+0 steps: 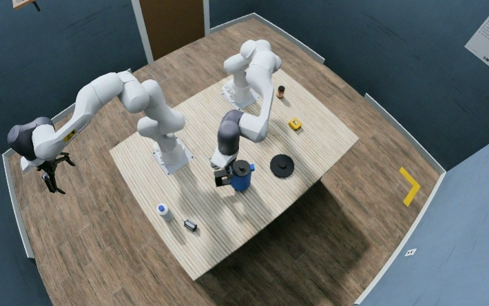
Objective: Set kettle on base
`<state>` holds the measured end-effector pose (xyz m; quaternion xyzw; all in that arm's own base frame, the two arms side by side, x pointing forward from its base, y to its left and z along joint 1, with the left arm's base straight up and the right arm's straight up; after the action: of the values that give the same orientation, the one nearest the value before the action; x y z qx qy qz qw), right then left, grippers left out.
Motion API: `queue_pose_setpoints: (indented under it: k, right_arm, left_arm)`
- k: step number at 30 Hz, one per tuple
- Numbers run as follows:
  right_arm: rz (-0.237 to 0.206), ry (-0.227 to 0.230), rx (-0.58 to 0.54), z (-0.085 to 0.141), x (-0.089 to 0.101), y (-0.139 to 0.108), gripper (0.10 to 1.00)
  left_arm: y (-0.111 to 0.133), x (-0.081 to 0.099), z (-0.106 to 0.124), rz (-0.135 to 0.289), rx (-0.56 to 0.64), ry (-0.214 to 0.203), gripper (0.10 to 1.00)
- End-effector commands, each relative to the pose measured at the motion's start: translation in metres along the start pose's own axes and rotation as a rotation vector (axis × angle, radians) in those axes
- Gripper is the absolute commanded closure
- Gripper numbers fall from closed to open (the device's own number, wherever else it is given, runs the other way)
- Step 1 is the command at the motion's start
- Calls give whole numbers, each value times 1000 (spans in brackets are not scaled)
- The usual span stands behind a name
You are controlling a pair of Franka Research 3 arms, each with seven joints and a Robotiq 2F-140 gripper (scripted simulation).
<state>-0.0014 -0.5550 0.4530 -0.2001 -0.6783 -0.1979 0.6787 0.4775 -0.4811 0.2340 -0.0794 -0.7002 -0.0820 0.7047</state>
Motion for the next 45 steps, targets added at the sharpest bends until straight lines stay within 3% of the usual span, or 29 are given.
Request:
queue_pose_setpoints:
  k: [1,45]
  right_arm:
    - [0,0,0,0,0,0,98]
    - [0,0,0,0,0,0,98]
  left_arm:
    - [-1,6,-1,3,-5,-7,999]
    - [-1,12,-4,3,-5,-7,999]
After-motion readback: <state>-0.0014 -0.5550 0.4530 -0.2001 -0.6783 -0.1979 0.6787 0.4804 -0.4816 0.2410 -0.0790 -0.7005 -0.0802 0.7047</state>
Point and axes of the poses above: on each arm, the point where the finger pads meet when closed, its own x axis back along the fingers, its own z axis across the jaws, y = z × x, the point moved 4 cm from there along x, back along the fingers, and after that the axes turned 13 degrees about x, right-handed, at the moved point
